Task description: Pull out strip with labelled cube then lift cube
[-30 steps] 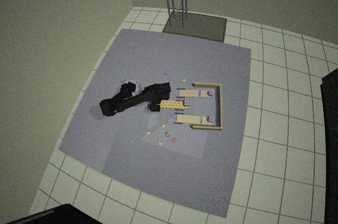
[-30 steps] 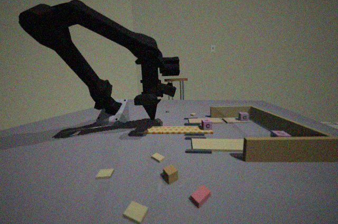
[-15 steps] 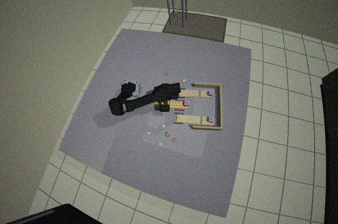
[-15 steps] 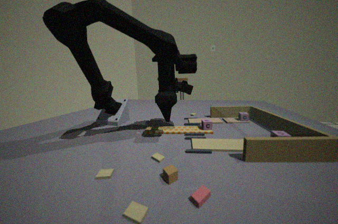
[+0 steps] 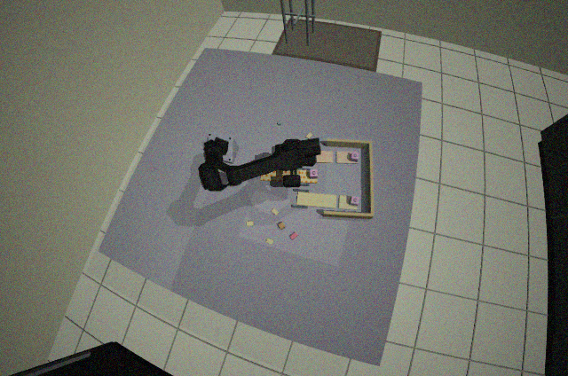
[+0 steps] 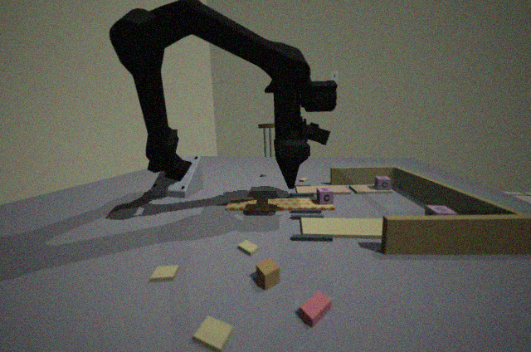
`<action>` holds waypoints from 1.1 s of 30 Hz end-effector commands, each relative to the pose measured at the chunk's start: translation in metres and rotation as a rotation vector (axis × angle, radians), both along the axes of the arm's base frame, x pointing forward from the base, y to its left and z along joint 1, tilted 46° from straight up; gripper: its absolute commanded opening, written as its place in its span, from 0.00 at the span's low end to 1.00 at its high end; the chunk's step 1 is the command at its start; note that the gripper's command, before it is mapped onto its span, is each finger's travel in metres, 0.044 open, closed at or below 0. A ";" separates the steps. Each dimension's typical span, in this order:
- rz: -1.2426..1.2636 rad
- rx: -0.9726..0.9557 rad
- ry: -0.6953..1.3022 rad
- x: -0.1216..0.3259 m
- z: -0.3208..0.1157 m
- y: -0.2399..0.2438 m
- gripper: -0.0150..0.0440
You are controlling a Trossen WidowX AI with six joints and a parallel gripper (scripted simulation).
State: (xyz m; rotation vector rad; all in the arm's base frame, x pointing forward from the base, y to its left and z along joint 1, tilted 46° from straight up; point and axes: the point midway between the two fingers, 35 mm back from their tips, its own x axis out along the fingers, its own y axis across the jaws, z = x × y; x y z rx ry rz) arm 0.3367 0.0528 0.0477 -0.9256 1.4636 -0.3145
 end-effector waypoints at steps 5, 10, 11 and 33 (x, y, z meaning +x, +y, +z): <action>0.006 -0.004 0.001 0.028 -0.001 0.012 1.00; 0.006 -0.003 0.000 0.045 -0.002 0.020 1.00; 0.006 -0.003 0.000 0.049 -0.002 0.022 1.00; 0.007 -0.003 -0.002 0.079 -0.015 0.019 0.68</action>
